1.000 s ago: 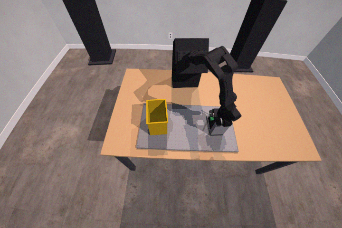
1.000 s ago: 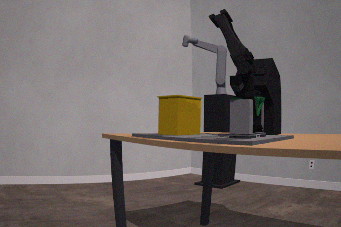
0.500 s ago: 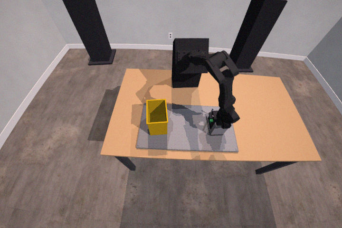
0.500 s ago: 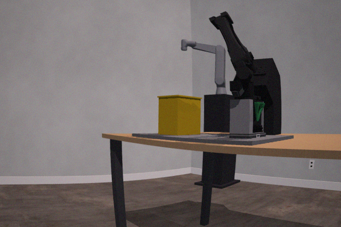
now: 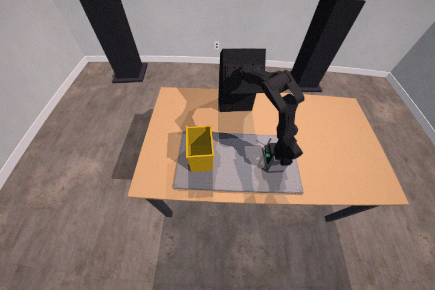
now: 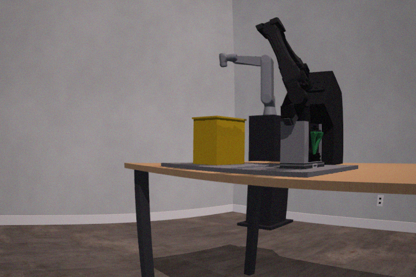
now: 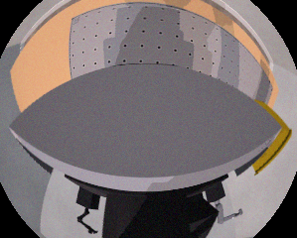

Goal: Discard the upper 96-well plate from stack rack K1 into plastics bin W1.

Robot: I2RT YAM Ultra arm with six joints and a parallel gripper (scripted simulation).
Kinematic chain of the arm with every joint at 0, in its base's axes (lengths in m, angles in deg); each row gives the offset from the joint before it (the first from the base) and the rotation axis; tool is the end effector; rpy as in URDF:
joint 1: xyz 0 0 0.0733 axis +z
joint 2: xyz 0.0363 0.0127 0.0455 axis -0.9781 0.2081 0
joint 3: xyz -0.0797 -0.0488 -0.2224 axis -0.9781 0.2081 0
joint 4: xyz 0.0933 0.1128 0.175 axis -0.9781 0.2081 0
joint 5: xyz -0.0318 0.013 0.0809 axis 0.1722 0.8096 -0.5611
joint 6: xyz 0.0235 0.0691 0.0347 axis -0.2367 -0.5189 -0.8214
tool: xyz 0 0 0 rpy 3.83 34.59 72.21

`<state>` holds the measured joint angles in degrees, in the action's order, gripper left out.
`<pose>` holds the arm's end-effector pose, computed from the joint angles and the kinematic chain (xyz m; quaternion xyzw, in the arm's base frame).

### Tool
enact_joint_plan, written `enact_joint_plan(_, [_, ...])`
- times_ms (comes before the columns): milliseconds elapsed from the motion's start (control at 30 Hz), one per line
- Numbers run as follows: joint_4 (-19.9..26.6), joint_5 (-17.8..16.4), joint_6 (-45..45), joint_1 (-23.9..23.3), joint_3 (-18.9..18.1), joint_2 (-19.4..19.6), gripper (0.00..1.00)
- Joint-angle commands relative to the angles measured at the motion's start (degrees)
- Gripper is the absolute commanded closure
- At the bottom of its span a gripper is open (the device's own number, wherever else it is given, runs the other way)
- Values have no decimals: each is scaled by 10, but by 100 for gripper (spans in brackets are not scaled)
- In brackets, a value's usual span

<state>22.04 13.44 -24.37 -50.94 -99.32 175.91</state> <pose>0.3386 0.1465 0.1672 0.0125 0.9043 0.0061 0.4267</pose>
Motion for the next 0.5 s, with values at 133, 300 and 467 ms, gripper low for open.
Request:
enact_joint_plan(133, [-24,-8,8,-7,-26,25,0])
enact_joint_plan(300, [-25,-8,8,-9,-25,25,0])
enact_joint_plan(467, [-25,-8,8,-9,-25,25,0])
